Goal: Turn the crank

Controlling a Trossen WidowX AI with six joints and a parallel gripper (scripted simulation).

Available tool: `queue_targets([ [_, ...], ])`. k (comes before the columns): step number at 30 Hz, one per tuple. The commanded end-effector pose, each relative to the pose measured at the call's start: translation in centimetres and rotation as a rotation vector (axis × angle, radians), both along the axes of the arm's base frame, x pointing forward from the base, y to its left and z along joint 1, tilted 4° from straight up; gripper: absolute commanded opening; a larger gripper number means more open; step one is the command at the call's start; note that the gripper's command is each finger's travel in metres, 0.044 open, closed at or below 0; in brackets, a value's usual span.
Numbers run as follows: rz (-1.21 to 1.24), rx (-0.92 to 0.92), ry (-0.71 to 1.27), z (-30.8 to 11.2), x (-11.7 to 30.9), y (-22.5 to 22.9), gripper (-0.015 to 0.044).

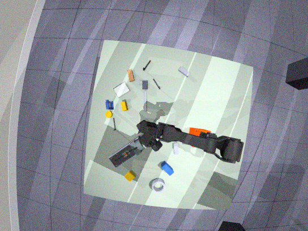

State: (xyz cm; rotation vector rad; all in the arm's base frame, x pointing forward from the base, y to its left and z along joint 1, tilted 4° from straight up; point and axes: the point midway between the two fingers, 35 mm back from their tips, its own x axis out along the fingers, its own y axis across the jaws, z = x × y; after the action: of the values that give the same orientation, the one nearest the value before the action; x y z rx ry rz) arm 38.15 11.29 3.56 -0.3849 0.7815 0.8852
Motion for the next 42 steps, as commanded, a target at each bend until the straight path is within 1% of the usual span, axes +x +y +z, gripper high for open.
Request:
queue_targets([
  [1,-0.002,0.001,-0.028,3.9,0.6,0.1,0.0440],
  [4,-0.002,0.002,-0.028,6.7,0.4,0.2,0.0440],
  [6,-0.001,0.002,-0.029,7.3,0.3,0.3,0.0440],
  [9,-0.035,-0.006,-0.007,7.2,0.7,1.0,0.0440],
  [18,-0.258,-0.037,0.081,7.0,2.7,6.5,0.0440],
  [27,-0.499,-0.013,0.103,7.3,3.4,12.8,0.0440],
  [30,-0.538,-0.002,0.101,7.4,3.4,13.9,0.0440],
  [32,-0.538,-0.002,0.101,6.8,3.5,13.9,0.0440],
  [37,-0.538,-0.003,0.101,2.5,3.4,13.8,0.0440],
  [42,-0.538,-0.003,0.101,1.9,3.3,13.8,0.0440],
])
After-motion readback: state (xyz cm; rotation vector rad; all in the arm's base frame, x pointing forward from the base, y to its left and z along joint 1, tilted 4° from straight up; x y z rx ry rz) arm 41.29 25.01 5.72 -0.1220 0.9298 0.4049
